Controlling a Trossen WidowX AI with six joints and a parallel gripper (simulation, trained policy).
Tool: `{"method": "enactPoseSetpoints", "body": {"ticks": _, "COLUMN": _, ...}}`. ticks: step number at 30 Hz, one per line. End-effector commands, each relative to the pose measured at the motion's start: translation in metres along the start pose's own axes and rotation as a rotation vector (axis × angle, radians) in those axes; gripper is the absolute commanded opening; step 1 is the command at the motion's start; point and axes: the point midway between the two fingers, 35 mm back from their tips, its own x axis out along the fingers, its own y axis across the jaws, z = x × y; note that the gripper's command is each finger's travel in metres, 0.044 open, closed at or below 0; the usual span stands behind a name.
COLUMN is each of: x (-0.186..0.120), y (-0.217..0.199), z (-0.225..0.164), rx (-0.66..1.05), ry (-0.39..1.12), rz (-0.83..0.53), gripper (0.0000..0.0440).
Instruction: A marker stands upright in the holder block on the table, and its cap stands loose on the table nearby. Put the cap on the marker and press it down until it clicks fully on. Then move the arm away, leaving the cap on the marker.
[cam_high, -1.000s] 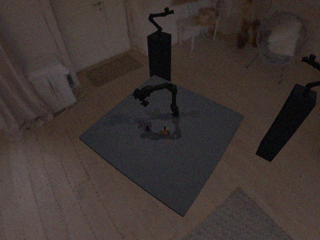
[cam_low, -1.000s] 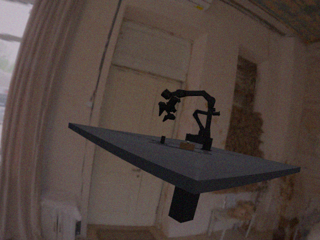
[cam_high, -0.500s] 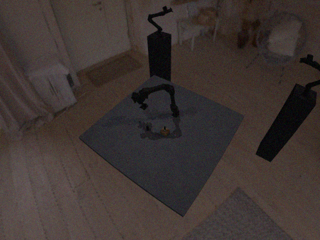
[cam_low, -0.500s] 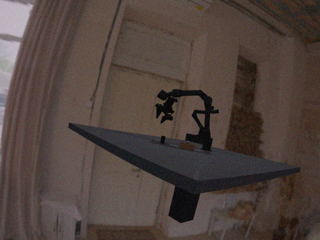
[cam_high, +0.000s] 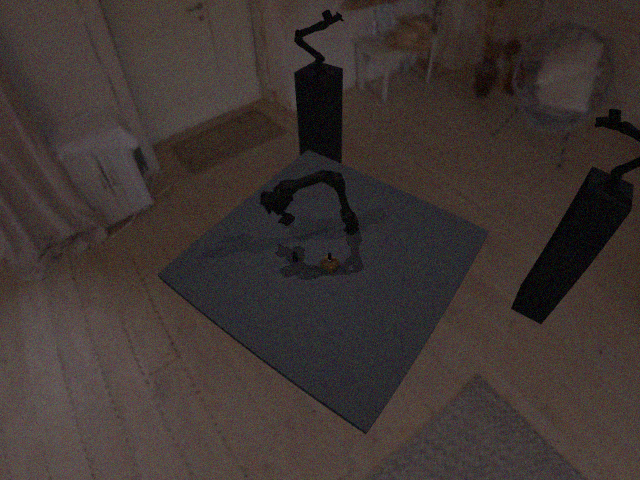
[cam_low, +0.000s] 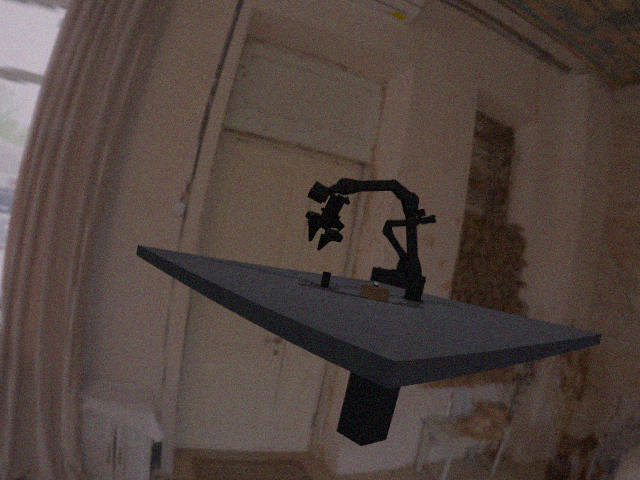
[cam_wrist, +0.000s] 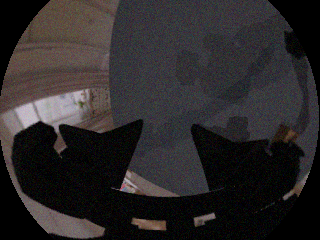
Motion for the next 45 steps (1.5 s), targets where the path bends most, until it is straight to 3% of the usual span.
{"method": "enactPoseSetpoints", "body": {"ticks": 1, "x": 0.004, "y": -0.006, "z": -0.007, "rx": 0.010, "ry": -0.001, "rz": -0.028, "gripper": 0.0322}}
{"method": "enactPoseSetpoints", "body": {"ticks": 45, "x": 0.004, "y": -0.101, "z": -0.076, "rx": 0.035, "ry": -0.008, "rz": -0.315, "gripper": 0.0317}}
